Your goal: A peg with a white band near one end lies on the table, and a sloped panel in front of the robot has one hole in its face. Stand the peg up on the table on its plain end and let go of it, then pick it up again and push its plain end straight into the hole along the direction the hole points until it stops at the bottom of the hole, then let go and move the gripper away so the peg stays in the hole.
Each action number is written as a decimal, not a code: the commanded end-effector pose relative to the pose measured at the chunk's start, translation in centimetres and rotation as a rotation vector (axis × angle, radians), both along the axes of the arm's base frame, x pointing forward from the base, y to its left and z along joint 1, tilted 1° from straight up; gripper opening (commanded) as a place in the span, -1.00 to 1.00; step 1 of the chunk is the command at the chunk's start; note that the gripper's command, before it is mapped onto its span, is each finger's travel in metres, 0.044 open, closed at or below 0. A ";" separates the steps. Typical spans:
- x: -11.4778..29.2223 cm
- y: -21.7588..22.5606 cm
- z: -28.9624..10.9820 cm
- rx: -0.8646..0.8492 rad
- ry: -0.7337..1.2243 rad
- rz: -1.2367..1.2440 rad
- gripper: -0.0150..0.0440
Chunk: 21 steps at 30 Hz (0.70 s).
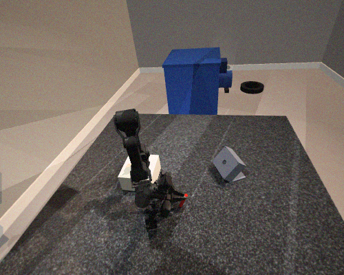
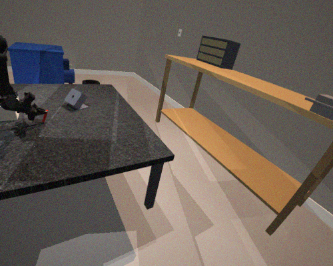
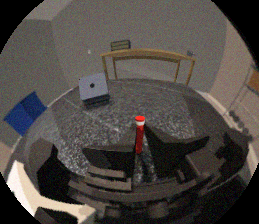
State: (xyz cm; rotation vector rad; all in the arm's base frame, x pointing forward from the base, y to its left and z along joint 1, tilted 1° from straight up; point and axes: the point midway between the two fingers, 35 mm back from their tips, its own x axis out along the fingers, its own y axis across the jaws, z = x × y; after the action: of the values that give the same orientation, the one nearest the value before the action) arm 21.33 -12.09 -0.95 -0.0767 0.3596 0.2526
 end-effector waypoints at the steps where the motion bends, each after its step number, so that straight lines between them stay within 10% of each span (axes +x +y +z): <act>1: -0.3 0.0 -0.1 0.009 -0.038 0.003 -0.32; 21: -1.6 -0.3 -0.4 0.055 -0.204 0.008 -0.32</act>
State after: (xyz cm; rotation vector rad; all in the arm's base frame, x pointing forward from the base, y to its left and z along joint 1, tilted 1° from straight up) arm 19.91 -12.20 -1.31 -0.0459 0.1820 0.2599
